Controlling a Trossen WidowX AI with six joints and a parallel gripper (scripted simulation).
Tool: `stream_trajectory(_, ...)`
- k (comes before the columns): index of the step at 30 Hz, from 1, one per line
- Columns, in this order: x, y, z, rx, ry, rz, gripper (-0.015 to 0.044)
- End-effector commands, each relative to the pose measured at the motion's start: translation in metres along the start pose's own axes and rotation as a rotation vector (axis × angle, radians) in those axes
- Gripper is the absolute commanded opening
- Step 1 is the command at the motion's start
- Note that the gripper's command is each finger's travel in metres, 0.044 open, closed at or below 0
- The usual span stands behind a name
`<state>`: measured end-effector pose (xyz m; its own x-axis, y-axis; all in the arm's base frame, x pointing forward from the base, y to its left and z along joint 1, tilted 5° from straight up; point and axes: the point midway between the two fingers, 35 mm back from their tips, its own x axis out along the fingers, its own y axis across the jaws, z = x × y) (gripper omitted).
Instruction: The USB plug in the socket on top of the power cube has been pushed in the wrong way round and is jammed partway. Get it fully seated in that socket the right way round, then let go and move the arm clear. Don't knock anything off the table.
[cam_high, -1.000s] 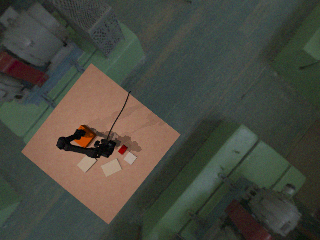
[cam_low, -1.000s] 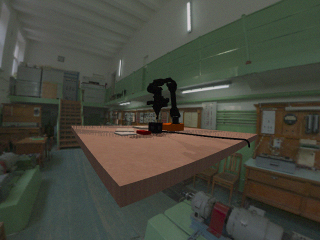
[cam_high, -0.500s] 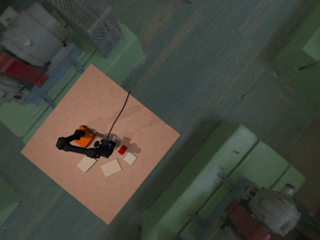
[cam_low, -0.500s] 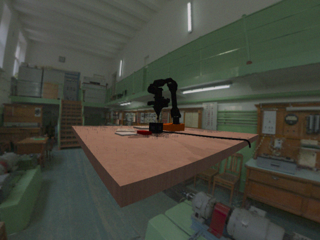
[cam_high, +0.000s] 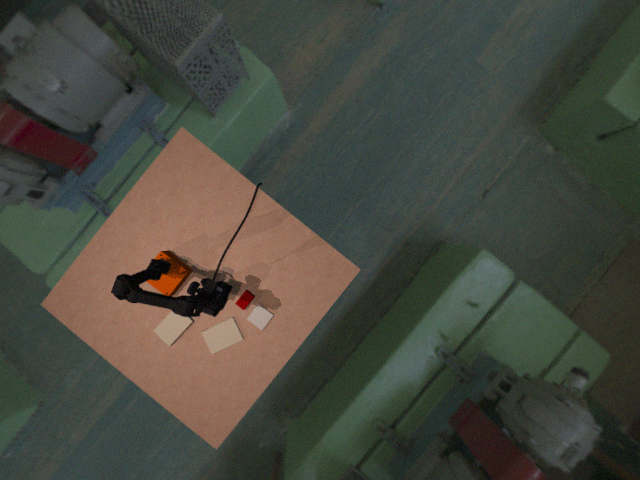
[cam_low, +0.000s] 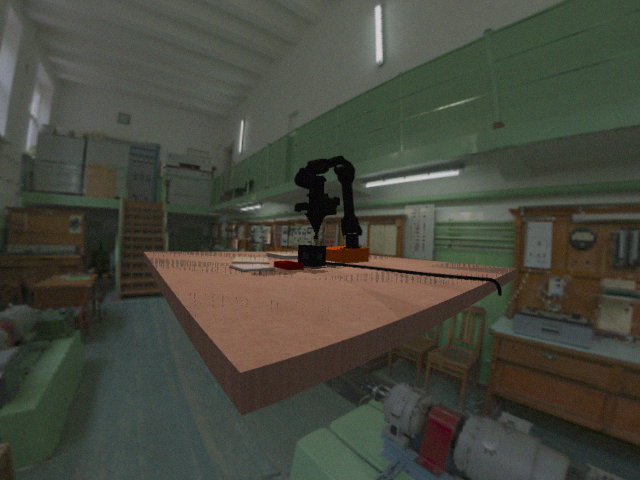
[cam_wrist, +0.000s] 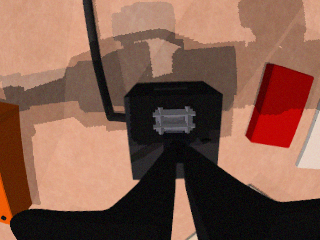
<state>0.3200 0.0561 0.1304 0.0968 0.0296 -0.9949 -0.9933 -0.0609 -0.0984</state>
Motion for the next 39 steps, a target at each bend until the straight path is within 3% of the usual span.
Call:
stream_trajectory(1, 0.0007, -0.0004, 0.0008, -0.008, -0.007, -0.002, 0.0)
stream_trajectory(39, 0.0053, -0.0006, 0.0025, -0.021, -0.031, -0.002, 0.0)
